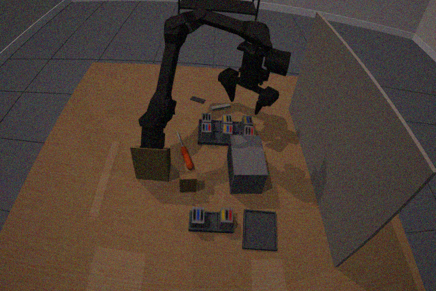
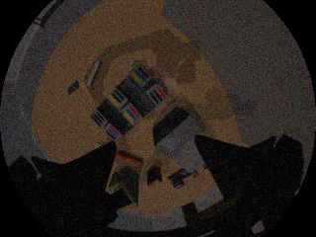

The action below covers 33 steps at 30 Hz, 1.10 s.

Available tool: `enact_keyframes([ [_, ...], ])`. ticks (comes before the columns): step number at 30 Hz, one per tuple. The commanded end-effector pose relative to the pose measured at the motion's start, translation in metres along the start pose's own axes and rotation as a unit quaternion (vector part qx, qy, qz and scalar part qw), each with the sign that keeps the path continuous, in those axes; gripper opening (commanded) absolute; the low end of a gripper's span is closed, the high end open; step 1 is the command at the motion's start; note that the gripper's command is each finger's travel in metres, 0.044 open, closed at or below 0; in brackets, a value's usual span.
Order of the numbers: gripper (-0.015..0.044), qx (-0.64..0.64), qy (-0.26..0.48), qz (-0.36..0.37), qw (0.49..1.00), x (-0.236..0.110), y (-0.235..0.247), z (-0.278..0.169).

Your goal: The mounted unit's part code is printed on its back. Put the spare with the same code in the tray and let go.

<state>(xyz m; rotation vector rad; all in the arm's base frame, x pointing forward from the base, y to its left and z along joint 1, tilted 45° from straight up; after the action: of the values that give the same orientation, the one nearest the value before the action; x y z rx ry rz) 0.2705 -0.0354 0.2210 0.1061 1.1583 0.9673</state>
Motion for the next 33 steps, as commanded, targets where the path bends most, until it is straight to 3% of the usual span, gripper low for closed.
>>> enact_keyframes([
  [1,0.044,-0.144,-0.001,0.003,0.99,0.016,0.043,-0.022],
  [7,0.044,-0.331,-0.004,0.006,0.944,0.04,0.087,-0.06],
  [15,0.044,-0.336,-0.004,0.007,0.942,0.041,0.089,-0.062],
  [21,0.03,-0.337,-0.004,0.006,0.942,0.071,0.09,-0.063],
  [33,0.03,-0.337,-0.004,0.006,0.942,0.083,0.091,-0.064],
])
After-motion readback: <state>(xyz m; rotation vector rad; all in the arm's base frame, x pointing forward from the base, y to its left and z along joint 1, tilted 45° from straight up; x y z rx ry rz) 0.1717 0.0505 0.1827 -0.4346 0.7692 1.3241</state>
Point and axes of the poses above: the point midway between the two fingers, 35 mm back from their tips, its own x axis out along the fingers, its own y axis across the jaws, z = x × y, the point moved 7 cm from there along -x, back along the fingers, and after that the axes turned 14 degrees about x, right-handed, at the moved point
